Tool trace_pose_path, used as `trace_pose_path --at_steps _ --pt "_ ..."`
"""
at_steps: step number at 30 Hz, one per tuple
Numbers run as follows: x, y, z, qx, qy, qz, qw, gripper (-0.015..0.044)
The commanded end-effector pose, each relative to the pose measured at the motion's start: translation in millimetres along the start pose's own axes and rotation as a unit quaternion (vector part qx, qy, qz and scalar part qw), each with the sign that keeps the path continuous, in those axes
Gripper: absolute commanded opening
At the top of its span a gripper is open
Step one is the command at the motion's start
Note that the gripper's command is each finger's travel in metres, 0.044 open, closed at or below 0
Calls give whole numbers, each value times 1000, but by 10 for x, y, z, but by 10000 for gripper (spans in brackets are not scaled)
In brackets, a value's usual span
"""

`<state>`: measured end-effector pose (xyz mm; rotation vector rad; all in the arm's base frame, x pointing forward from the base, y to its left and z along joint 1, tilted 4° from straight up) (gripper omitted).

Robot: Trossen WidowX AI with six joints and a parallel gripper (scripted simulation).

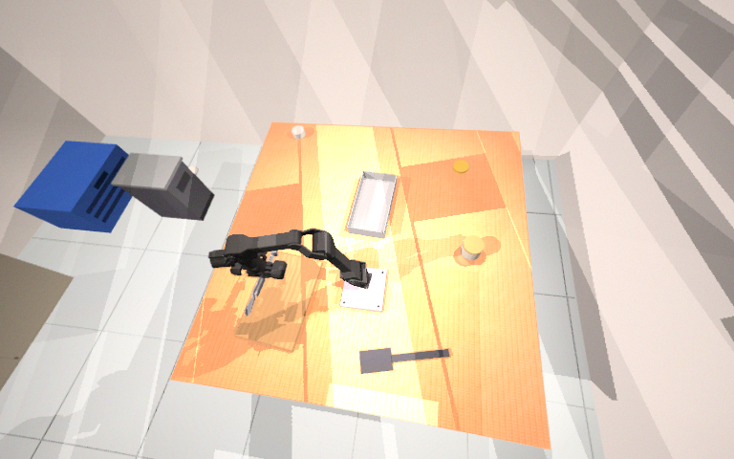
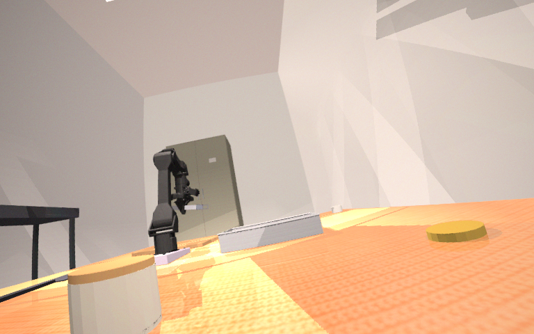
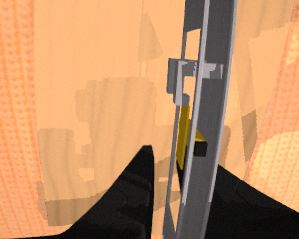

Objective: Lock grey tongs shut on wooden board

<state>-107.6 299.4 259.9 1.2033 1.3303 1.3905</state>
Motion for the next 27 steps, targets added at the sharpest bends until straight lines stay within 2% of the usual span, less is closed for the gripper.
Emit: trace_pose_path --at_steps 1,5,14,27 --pt "-31 13 -201 -1 33 1 999 -150" --pt "-69 17 -369 0 59 1 998 -150" --pt "-70 -23 -343 19 65 -13 998 -150" --pt "-59 -287 -25 226 85 -82 967 -150"
Point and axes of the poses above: the point midway between the two fingers, 35 mm back from their tips, its own y axis back along the fingers, its own x axis across the jaws, z = x × y, the point moved 6 cm from there along y, back along the fingers, and after that the axes turned 1 degree about y, right-handed, at the moved point
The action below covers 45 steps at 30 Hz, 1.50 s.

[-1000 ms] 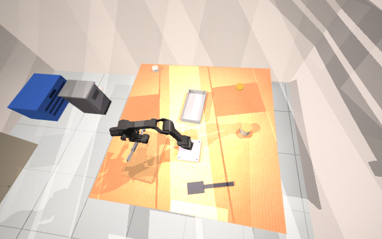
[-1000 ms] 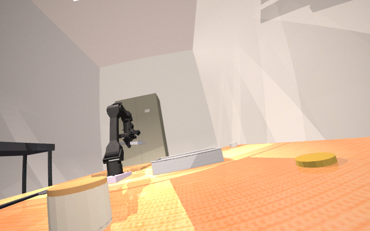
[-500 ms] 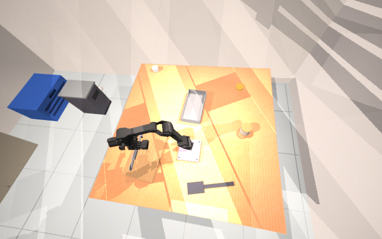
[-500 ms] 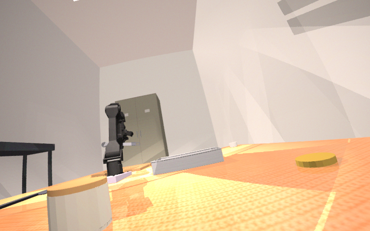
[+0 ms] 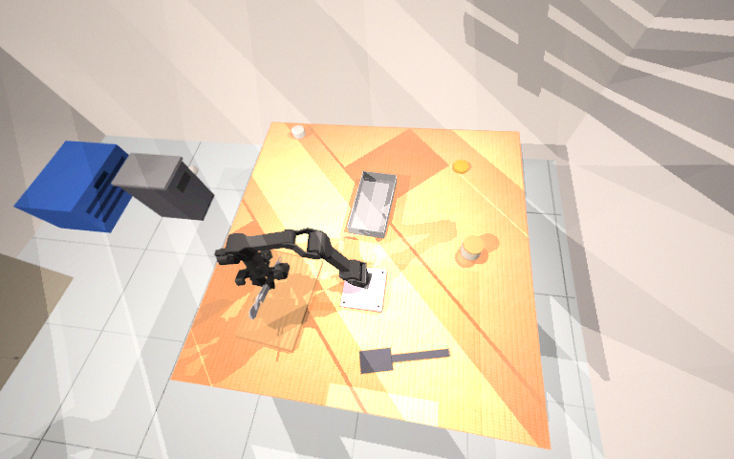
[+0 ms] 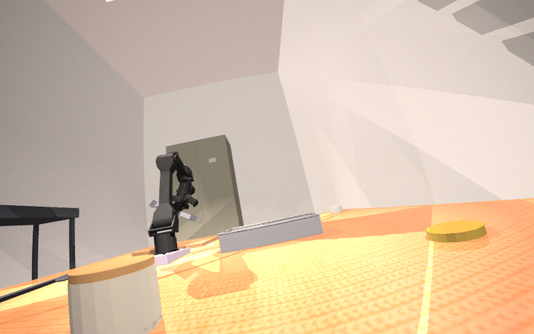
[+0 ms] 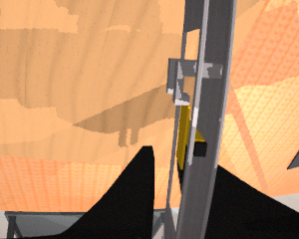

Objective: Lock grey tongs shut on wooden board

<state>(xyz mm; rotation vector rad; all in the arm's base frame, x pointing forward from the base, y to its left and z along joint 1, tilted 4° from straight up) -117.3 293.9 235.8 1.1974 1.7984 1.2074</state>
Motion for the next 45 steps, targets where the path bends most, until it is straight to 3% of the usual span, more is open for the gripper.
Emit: trace_pose_path --at_steps 1,14,45 --pt "-12 -23 114 72 6 -3 997 -150" --pt "-14 30 506 288 9 74 955 -150" --pt "-14 32 512 290 9 76 954 -150"
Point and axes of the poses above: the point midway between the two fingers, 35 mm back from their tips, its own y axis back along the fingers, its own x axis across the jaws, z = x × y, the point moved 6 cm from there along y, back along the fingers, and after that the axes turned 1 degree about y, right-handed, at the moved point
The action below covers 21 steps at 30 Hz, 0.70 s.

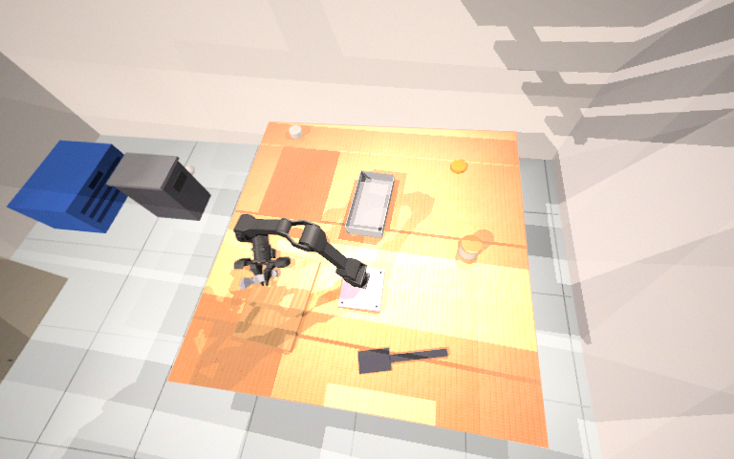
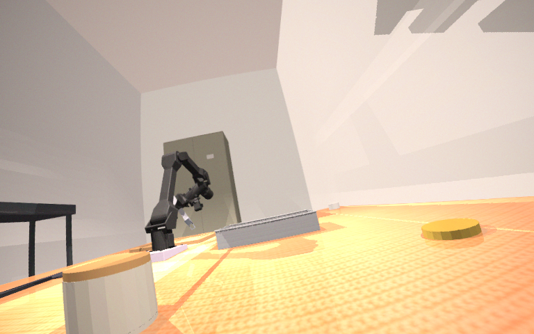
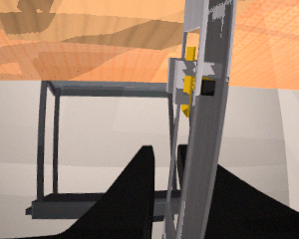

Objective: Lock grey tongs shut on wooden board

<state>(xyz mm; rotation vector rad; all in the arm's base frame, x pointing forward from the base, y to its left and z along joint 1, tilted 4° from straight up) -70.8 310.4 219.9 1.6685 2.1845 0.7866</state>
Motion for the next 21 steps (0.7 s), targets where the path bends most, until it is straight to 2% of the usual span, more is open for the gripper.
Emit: trace_pose_path --at_steps 1,11,21 --pt "0 -1 -6 4 0 1 1000 -150" --pt "-5 -29 -32 -12 0 -10 1000 -150" --pt "-22 -234 -250 -170 -6 -75 983 -150"
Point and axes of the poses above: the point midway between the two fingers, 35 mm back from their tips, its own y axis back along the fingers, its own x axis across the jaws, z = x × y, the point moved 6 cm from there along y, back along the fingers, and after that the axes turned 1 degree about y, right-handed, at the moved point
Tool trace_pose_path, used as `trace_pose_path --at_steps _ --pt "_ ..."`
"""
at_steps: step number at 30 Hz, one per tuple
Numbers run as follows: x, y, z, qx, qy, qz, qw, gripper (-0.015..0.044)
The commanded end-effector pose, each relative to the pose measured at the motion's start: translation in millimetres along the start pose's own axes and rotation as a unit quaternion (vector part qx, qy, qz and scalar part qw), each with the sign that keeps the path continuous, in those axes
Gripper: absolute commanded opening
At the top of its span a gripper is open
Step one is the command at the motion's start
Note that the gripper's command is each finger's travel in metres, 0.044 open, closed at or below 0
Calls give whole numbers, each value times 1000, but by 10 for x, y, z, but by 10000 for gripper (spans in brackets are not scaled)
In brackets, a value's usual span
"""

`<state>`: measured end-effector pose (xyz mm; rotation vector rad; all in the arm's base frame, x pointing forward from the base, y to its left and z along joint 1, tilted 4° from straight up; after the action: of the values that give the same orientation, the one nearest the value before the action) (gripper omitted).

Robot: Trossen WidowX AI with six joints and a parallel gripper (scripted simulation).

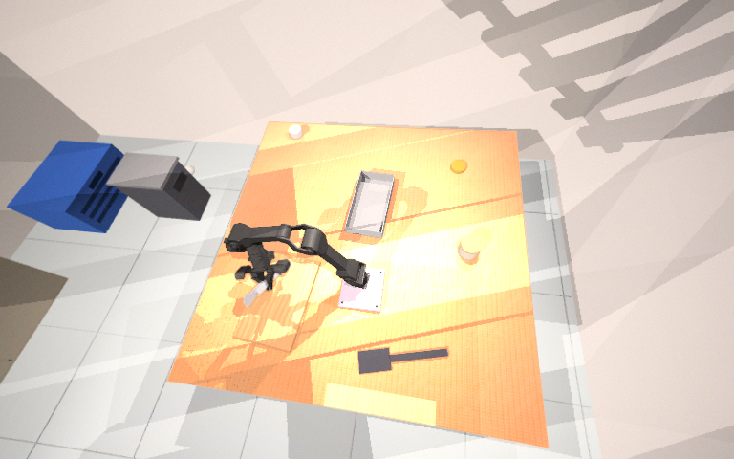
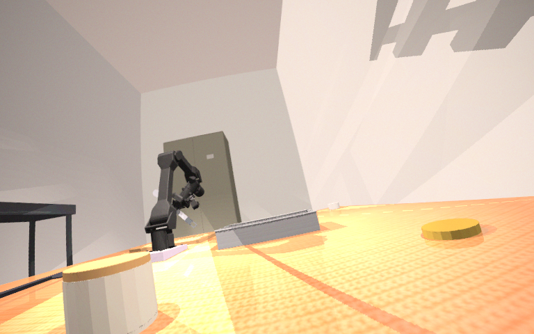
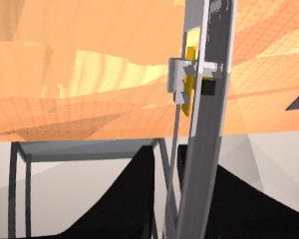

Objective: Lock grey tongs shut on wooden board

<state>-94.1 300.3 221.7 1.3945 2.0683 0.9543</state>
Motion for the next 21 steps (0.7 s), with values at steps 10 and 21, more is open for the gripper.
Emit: trace_pose_path --at_steps 10,21 --pt "27 -60 -390 -226 -13 -1 974 -150" --pt "46 -26 -652 -340 -22 56 938 -150"
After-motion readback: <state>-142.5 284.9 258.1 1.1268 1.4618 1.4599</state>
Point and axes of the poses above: the point midway between the two fingers, 35 mm back from their tips, its own y axis back along the fingers, its own x axis across the jaws, z = x × y, the point moved 6 cm from there along y, back along the fingers, and after that the axes turned 1 degree about y, right-handed, at the moved point
